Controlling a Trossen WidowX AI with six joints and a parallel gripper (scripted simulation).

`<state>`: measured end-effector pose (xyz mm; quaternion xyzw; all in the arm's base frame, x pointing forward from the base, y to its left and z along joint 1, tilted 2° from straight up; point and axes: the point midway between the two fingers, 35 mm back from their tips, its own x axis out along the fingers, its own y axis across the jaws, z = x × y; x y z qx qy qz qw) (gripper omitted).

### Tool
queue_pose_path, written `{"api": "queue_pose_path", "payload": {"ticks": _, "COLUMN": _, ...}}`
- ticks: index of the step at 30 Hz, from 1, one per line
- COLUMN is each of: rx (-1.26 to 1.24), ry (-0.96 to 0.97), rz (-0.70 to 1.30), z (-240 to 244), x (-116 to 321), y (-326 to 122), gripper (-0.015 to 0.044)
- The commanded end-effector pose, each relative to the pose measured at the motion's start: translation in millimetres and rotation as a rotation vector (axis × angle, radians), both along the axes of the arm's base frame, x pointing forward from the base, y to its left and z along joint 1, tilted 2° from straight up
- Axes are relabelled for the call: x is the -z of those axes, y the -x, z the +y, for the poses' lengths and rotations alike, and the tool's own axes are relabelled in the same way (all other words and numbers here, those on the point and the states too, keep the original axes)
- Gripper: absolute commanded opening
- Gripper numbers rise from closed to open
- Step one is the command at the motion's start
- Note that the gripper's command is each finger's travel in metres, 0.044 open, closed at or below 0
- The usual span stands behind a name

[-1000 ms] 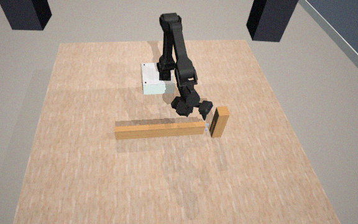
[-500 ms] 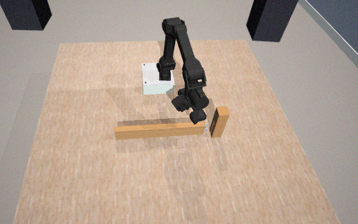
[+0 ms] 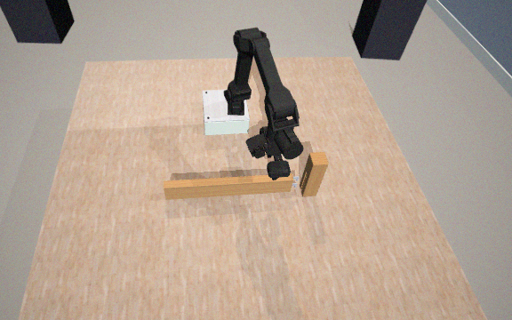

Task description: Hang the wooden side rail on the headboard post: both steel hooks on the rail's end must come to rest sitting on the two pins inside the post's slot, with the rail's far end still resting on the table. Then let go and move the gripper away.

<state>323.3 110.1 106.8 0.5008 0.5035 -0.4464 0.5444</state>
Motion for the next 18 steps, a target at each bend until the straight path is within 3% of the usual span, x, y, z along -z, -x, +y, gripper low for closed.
{"api": "queue_pose_path", "payload": {"ticks": 1, "rx": 0.01, "ry": 0.013, "rz": 0.026, "z": -2.1, "x": 28.6, "y": 2.7, "gripper": 0.044}}
{"api": "queue_pose_path", "payload": {"ticks": 18, "rx": 0.01, "ry": 0.014, "rz": 0.026, "z": -1.9, "x": 46.0, "y": 1.3, "gripper": 0.044}}
